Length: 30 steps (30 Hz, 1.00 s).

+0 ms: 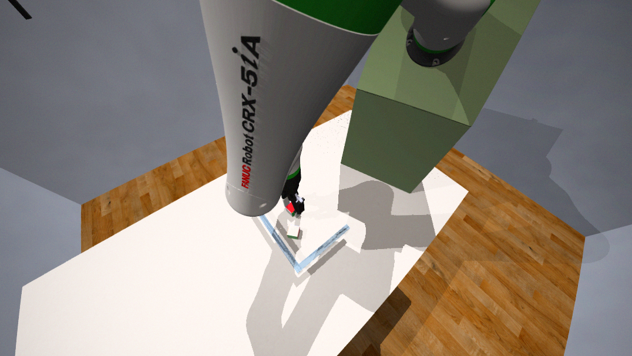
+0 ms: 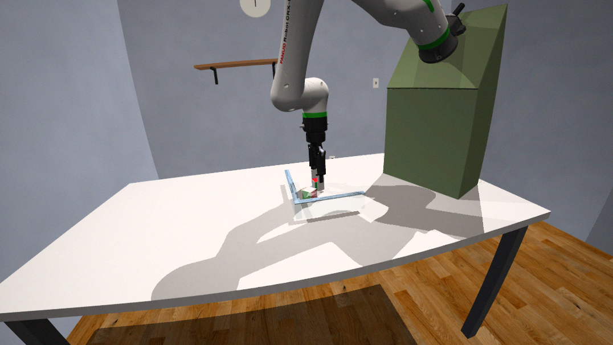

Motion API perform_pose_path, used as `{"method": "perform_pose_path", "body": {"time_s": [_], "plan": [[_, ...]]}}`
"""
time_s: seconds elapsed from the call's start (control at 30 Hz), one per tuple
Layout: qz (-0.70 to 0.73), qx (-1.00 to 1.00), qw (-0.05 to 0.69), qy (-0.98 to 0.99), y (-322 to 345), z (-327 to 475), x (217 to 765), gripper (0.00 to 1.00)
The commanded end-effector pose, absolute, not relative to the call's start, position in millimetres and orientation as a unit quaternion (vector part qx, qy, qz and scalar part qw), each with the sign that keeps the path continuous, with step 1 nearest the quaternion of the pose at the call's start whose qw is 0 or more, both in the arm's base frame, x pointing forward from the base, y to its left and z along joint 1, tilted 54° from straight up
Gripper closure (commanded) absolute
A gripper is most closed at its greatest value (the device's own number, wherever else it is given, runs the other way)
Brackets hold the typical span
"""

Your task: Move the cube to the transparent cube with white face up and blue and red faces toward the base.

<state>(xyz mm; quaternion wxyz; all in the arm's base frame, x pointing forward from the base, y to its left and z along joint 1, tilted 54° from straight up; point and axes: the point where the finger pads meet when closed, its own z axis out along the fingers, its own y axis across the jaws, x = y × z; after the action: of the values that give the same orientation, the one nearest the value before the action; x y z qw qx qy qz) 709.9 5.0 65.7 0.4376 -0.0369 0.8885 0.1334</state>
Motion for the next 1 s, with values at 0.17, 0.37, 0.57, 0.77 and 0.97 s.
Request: {"method": "perform_pose_path", "body": {"time_s": [0.17,0.37,0.57,0.77,0.97], "plan": [[0.133,-0.037,0.438,0.888,4.8,65.9,710.0,0.59],[0.133,-0.037,0.438,0.888,4.8,65.9,710.0,1.0],[0.133,-0.037,0.438,0.888,4.8,65.9,710.0,1.0],[0.133,-0.037,0.438,0.888,4.8,65.9,710.0,1.0],[0.133,-0.037,0.438,0.888,4.8,65.9,710.0,1.0]]}}
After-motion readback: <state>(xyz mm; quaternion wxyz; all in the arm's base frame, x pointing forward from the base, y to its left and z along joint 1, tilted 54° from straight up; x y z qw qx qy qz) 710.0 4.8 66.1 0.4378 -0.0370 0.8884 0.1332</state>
